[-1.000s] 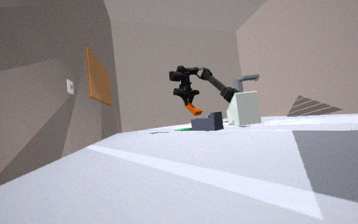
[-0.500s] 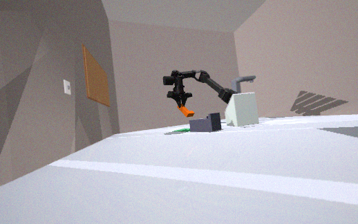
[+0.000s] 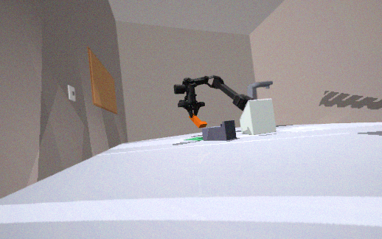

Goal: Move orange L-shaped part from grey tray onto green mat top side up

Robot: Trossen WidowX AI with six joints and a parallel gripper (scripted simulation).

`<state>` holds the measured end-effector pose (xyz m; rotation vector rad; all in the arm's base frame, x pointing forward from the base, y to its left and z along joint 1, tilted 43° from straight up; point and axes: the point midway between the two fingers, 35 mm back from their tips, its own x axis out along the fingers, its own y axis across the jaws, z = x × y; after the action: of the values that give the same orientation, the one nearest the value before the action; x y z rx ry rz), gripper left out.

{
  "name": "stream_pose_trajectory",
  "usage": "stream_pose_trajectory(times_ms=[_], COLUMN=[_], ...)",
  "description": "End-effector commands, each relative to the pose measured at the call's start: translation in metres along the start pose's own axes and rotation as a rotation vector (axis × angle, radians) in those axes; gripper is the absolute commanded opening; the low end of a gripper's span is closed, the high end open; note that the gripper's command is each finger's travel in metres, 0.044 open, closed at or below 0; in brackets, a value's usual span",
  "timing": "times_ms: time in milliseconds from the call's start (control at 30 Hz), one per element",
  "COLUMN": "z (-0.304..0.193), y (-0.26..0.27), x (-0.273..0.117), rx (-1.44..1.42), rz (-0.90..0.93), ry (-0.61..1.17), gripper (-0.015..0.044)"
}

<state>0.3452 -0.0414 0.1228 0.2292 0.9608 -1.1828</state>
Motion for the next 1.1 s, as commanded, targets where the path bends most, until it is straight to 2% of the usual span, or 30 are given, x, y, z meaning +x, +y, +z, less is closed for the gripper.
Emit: stream_pose_trajectory(times_ms=[0,1067], z=[-0.001,0.000], y=[-0.001,-0.002], x=[0.007,0.056], rx=[-0.006,-0.005], rz=[-0.006,-0.007], ry=[-0.002,-0.004], gripper=[0.0000,0.0000])
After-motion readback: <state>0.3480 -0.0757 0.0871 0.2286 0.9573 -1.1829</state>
